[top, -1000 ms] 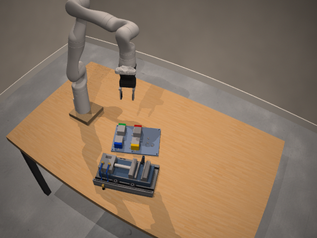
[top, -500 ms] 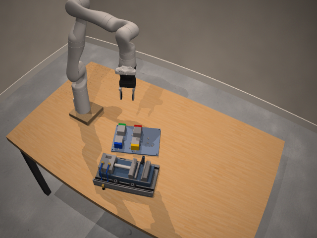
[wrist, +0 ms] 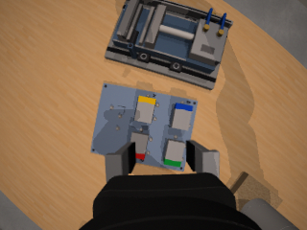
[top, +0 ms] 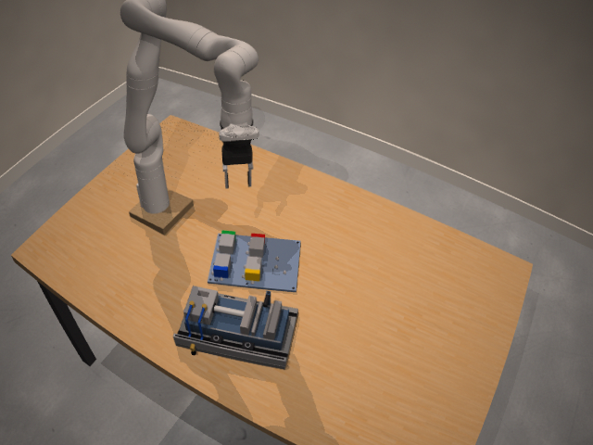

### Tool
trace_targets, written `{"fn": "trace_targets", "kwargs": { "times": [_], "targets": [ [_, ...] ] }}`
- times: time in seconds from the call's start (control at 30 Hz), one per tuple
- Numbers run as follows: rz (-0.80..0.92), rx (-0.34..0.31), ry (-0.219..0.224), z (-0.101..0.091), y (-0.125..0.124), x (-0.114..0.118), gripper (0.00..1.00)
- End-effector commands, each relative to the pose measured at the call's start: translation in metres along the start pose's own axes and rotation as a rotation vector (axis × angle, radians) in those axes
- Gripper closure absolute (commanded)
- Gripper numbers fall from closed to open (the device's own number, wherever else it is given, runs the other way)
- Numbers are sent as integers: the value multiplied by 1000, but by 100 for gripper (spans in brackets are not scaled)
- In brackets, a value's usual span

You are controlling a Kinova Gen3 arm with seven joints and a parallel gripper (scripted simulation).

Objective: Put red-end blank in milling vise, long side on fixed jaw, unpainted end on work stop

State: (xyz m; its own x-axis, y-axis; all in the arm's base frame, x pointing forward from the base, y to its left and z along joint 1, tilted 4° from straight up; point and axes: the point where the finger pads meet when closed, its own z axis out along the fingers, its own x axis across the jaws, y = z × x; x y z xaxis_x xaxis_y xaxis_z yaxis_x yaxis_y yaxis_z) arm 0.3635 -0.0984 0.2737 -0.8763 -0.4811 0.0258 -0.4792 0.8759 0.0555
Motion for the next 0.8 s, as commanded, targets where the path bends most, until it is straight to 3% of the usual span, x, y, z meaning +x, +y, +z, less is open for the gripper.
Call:
{"fn": "trace_targets", "kwargs": {
  "times": [0.0, 0.5, 0.77],
  "targets": [
    [-3, 1, -2, -1, 0, 1, 0],
    [227, 0, -2, -3, -2, 1, 0],
    [227, 0, -3, -3, -2, 1, 0]
  ]
}}
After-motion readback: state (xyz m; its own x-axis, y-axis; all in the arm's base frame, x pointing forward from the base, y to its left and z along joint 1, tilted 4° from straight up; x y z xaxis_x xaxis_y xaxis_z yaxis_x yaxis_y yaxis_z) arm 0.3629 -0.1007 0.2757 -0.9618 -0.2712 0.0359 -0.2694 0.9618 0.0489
